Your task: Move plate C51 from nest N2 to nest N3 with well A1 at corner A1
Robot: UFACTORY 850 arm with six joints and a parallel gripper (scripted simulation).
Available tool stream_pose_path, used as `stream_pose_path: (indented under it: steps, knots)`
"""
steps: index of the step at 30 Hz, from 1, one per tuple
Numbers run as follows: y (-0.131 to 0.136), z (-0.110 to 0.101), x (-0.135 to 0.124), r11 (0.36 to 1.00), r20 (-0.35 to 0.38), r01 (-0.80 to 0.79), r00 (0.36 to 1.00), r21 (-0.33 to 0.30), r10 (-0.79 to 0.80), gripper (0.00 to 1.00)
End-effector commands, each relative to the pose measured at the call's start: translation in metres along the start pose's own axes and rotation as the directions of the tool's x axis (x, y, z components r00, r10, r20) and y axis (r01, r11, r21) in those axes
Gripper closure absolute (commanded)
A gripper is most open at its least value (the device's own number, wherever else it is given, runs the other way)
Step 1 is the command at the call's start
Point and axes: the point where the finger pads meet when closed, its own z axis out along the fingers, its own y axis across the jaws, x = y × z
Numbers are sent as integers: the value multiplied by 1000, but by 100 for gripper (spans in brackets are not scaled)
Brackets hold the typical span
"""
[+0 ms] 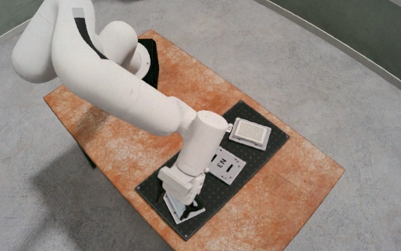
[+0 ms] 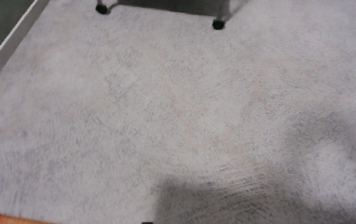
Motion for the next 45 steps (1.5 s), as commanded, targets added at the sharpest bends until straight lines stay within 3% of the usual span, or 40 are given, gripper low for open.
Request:
stream_pose_path:
  steps: [1, 21, 24, 30, 34, 39, 45]
  knots:
    - [10, 13, -16, 991, 50, 129, 990, 40, -131, 0]
    - [43, 36, -60, 925, 130, 356, 919, 130, -372, 0]
    - [53, 39, -71, 887, 156, 430, 877, 169, -454, 0]
    - [62, 42, -81, 871, 165, 456, 859, 184, -485, 0]
    - [76, 45, -95, 806, 193, 541, 787, 241, -586, 0]
    - [83, 46, -103, 803, 194, 544, 784, 244, -590, 0]
    - [97, 47, -117, 727, 216, 614, 699, 307, -682, 0]
